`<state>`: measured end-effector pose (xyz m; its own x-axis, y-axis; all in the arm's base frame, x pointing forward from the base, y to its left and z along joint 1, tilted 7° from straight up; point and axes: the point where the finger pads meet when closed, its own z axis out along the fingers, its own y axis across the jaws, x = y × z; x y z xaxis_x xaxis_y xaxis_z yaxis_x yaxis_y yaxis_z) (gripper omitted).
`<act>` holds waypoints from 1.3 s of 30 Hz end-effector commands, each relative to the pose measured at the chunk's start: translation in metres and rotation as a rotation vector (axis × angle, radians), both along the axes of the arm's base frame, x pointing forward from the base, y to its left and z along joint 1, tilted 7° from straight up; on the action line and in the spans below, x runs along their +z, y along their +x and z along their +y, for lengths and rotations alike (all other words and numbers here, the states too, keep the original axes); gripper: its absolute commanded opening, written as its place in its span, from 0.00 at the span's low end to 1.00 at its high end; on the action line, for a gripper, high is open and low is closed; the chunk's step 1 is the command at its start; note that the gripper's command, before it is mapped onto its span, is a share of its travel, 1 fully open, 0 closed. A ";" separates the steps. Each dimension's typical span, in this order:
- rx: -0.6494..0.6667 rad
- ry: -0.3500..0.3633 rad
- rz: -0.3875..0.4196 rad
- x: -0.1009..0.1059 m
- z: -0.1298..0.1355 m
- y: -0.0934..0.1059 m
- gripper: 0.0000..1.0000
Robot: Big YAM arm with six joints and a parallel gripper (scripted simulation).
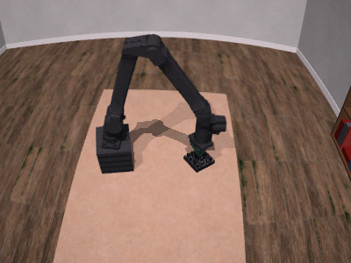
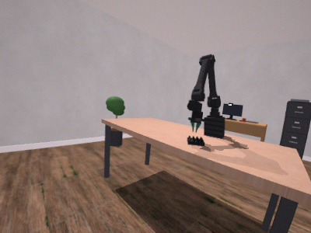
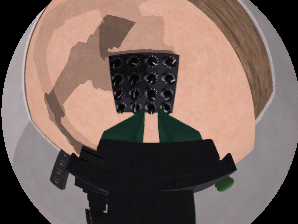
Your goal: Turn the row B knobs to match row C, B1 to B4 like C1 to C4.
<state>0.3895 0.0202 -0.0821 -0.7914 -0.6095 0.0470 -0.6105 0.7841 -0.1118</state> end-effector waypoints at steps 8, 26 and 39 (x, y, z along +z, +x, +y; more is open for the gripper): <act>-0.001 0.002 -0.018 0.007 0.005 0.012 0.18; -0.449 0.028 -0.101 0.023 0.009 0.022 0.18; -0.786 0.049 -0.142 0.028 0.011 0.025 0.18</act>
<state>0.3922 0.0221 -0.0739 -0.9993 0.0134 -0.0350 0.0173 0.9933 -0.1140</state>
